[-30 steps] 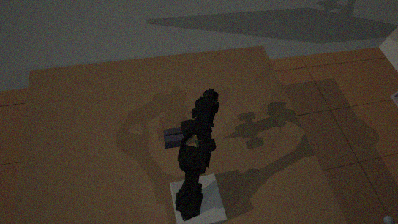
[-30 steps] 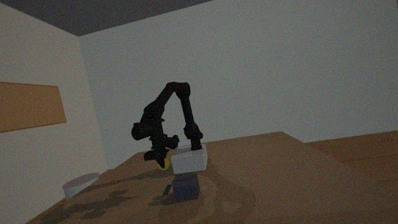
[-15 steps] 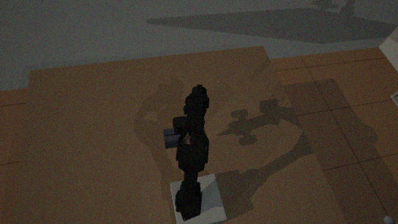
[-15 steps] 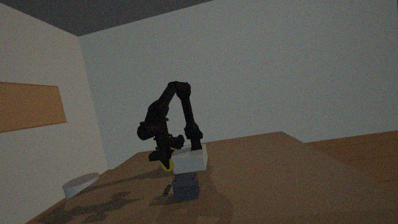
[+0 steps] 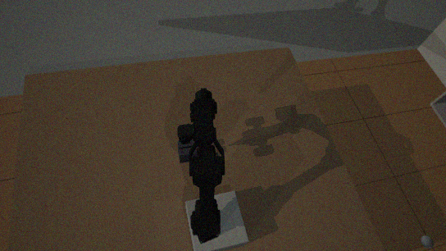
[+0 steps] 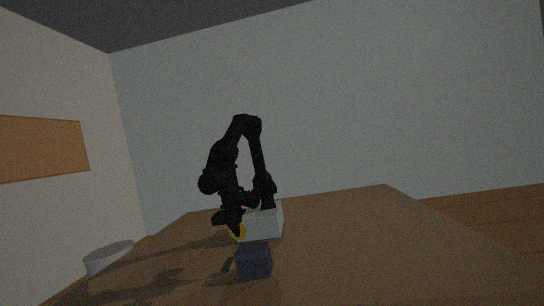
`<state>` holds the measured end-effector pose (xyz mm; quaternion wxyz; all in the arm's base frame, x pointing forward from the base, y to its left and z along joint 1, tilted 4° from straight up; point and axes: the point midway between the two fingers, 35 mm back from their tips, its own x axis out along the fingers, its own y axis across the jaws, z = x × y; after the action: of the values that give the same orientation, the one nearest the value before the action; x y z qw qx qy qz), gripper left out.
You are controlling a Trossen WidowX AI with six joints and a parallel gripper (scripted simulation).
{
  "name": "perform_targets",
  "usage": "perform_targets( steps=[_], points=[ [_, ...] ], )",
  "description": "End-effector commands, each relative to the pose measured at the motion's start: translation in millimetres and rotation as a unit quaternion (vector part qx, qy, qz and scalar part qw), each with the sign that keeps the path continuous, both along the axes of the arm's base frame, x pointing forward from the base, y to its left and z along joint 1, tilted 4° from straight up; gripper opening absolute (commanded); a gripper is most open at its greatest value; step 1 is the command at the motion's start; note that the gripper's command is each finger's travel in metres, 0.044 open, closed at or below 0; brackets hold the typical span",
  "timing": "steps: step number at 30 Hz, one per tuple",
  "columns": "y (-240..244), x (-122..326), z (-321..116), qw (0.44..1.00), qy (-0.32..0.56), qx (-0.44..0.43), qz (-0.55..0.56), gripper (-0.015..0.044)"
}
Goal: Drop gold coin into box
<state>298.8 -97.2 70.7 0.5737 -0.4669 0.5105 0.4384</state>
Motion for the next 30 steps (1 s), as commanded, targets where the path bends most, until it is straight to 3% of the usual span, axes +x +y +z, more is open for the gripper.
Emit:
perform_targets(
  steps=[1, 13, 30],
  points=[
    [10, 6, 0, 1.0, 0.003, 0.0, -0.002, 0.0],
    [36, 20, 2, 1.0, 0.002, 0.001, -0.002, 0.0],
    [33, 18, 2, 1.0, -0.001, 0.003, 0.001, 0.0]
  ],
)
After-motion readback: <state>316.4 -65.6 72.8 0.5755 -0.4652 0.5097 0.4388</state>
